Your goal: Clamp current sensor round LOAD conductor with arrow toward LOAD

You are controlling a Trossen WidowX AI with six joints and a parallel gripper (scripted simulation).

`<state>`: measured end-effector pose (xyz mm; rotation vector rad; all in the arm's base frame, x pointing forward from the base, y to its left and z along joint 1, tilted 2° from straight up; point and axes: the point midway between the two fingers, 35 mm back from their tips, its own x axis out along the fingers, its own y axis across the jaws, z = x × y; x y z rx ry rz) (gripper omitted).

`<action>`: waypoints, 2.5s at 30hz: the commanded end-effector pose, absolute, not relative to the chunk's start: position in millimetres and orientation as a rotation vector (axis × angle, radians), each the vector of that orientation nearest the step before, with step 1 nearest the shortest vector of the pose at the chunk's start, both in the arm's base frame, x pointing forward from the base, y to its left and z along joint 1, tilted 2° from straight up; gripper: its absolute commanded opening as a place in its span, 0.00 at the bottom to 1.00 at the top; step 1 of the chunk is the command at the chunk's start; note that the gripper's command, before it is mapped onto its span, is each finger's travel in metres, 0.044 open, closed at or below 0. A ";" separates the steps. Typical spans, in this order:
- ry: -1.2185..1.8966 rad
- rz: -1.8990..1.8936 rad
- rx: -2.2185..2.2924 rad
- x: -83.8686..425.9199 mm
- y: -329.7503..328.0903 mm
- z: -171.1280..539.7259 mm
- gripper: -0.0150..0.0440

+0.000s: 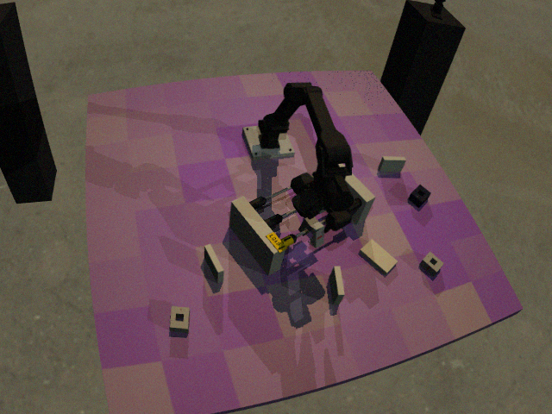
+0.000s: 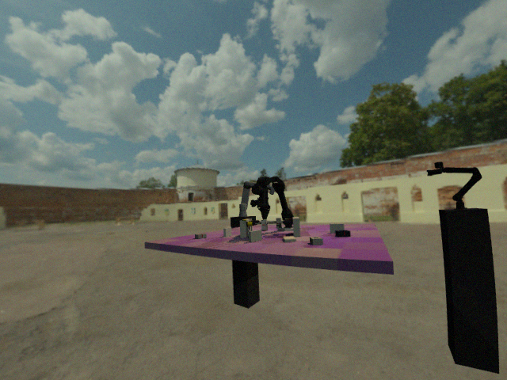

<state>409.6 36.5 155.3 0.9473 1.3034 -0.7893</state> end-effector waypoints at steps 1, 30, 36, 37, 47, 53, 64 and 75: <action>1.300 -0.785 0.950 412.7 36.5 138.3 1.00; 1.295 -0.784 0.952 418.8 37.6 90.9 1.00; 1.291 -0.780 0.953 419.4 37.3 95.8 0.95; 1.291 -0.780 0.953 419.4 37.3 95.8 0.94; 1.291 -0.780 0.953 419.4 37.3 95.8 0.83; 1.291 -0.780 0.953 419.4 37.3 95.8 0.76; 1.291 -0.780 0.953 419.4 37.3 95.8 0.34; 1.291 -0.780 0.953 419.4 37.3 95.8 0.25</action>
